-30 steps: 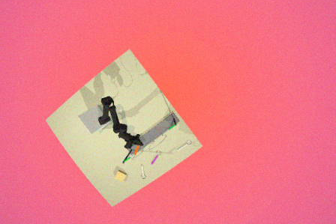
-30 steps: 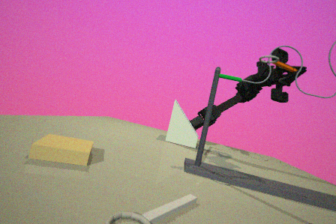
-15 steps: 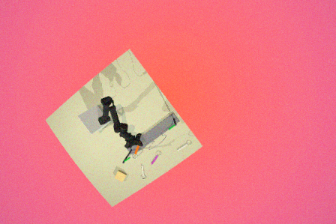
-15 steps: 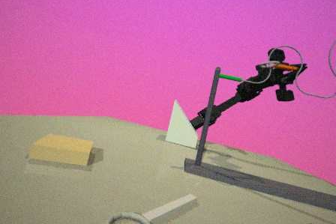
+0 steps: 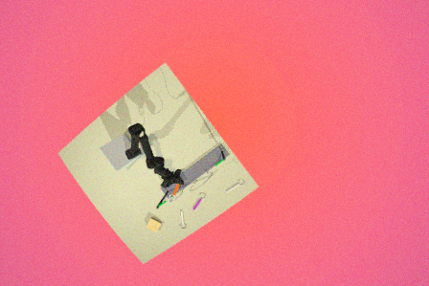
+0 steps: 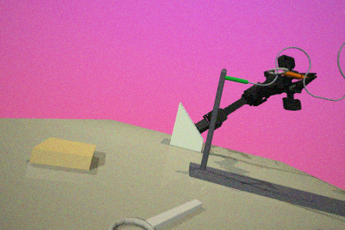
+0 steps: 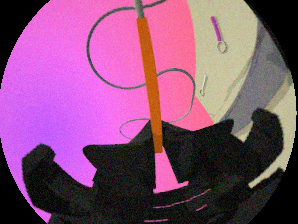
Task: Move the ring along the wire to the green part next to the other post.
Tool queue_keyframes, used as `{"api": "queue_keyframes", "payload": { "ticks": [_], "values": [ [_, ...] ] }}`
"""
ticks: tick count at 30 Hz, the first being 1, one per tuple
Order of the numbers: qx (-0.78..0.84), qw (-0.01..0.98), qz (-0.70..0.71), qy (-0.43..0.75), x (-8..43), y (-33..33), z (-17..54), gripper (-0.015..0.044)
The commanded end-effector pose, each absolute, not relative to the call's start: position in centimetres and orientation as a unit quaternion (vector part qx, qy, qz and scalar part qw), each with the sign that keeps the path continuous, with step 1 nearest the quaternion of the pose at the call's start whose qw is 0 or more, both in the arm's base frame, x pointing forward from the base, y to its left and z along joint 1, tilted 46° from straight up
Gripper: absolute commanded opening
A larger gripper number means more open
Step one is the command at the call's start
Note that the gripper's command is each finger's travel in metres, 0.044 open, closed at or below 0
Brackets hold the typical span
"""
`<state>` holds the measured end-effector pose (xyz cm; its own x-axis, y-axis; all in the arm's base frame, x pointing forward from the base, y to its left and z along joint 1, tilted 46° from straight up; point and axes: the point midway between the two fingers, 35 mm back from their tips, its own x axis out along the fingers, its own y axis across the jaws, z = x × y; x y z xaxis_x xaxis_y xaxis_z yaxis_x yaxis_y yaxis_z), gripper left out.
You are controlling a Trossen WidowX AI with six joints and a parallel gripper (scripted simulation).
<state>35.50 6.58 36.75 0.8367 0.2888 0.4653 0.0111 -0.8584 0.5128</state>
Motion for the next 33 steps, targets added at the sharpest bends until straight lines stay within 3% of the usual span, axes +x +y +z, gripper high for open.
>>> {"api": "queue_keyframes", "payload": {
  "ticks": [1,33],
  "values": [
    [0.915,0.281,0.276,0.088,35.4,7.4,36.1,-0.0150],
    [0.745,0.605,0.242,0.143,35.4,13.6,26.7,-0.0150]
  ]
}}
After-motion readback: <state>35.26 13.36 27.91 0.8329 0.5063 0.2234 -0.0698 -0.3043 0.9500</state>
